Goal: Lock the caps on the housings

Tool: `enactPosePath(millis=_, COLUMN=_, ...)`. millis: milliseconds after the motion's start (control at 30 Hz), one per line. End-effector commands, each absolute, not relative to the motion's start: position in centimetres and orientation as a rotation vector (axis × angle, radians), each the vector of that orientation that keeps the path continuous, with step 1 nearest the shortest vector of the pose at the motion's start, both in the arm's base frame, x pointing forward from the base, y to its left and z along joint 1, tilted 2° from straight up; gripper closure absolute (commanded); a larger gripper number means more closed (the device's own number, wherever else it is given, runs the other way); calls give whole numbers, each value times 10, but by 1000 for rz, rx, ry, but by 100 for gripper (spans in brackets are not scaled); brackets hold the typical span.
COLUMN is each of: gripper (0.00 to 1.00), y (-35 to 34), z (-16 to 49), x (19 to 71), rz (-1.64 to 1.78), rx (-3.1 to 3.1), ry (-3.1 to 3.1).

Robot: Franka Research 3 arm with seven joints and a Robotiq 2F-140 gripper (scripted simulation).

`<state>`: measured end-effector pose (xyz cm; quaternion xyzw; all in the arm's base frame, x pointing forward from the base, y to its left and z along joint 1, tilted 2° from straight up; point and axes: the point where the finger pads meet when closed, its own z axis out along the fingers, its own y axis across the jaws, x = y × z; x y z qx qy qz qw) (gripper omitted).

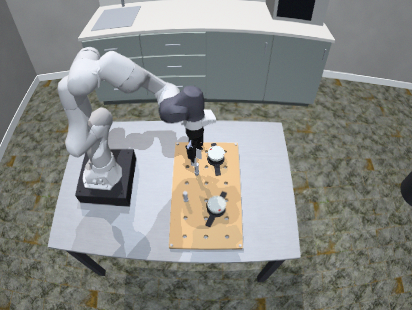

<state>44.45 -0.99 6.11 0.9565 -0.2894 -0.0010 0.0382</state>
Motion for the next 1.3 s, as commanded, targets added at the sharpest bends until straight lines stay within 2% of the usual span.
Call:
enactPosePath(millis=0, gripper=64, y=-10, z=61, x=444, rz=-31, rx=3072, ry=-484)
enactPosePath(millis=233, gripper=64, y=-10, z=61, x=444, rz=-48, rx=3128, ry=-234)
enactPosePath(millis=1267, gripper=64, y=-10, z=59, x=443, rz=-49, rx=3129, ry=-227)
